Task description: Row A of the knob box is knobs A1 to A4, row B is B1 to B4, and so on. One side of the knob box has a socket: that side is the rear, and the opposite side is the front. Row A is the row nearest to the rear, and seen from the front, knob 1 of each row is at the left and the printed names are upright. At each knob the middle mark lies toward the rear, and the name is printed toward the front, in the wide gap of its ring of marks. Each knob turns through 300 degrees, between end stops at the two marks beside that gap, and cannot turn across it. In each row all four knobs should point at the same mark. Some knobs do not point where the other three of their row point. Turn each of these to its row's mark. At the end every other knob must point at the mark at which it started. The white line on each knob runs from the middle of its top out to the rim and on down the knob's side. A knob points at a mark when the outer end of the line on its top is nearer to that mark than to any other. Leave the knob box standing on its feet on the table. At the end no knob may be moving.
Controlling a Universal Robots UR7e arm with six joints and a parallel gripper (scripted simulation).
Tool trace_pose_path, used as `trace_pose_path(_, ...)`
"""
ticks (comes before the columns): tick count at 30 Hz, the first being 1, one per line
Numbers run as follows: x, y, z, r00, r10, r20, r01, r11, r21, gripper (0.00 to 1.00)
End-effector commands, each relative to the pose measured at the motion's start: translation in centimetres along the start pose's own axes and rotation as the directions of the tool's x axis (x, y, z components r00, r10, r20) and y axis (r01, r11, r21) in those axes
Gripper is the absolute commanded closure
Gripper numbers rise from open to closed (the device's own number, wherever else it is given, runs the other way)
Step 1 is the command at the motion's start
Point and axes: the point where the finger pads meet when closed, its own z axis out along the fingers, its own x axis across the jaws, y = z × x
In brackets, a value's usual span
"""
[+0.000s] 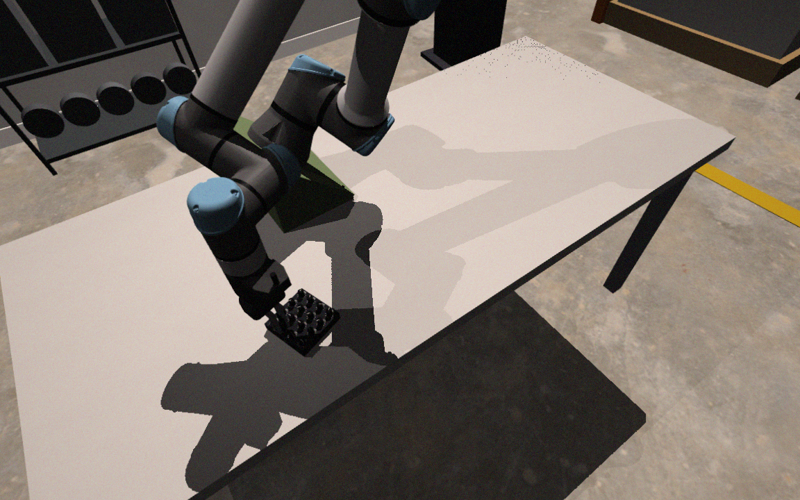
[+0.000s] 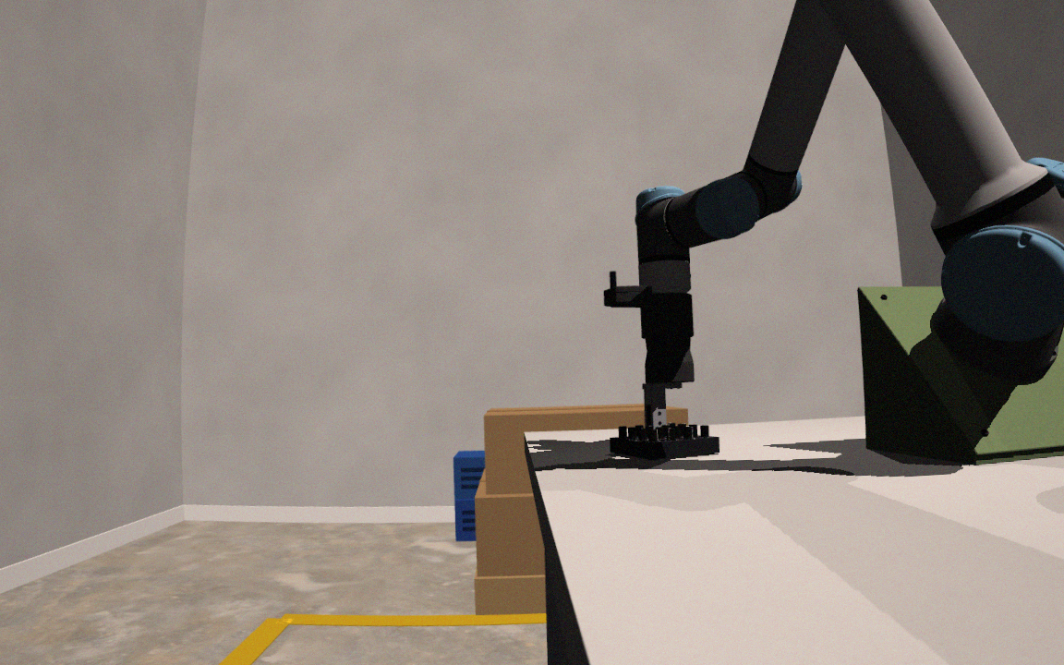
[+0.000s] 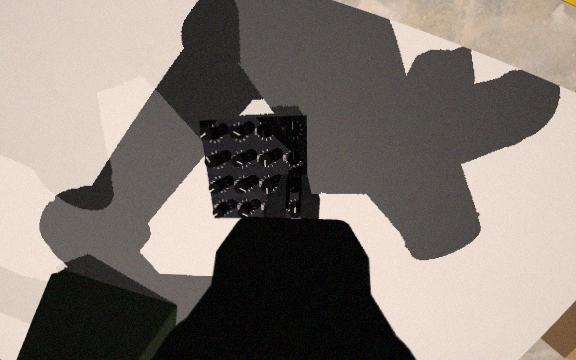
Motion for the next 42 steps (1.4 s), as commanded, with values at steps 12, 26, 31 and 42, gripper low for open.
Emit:
trace_pose_path(12, -0.16, 0.03, 0.14, 1.000, -0.005, 0.003, 0.005, 1.000, 0.000, 0.70)
trace_pose_path(26, -0.01, -0.02, 0.09, 0.998, -0.060, 0.001, 0.060, 0.998, 0.000, 0.70)
trace_pose_path(31, -0.01, -0.01, 0.08, 0.997, -0.083, 0.001, 0.083, 0.997, 0.000, 0.70)
trace_pose_path(42, 0.05, -0.04, 0.04, 0.979, -0.206, 0.000, 0.206, 0.979, 0.001, 0.70)
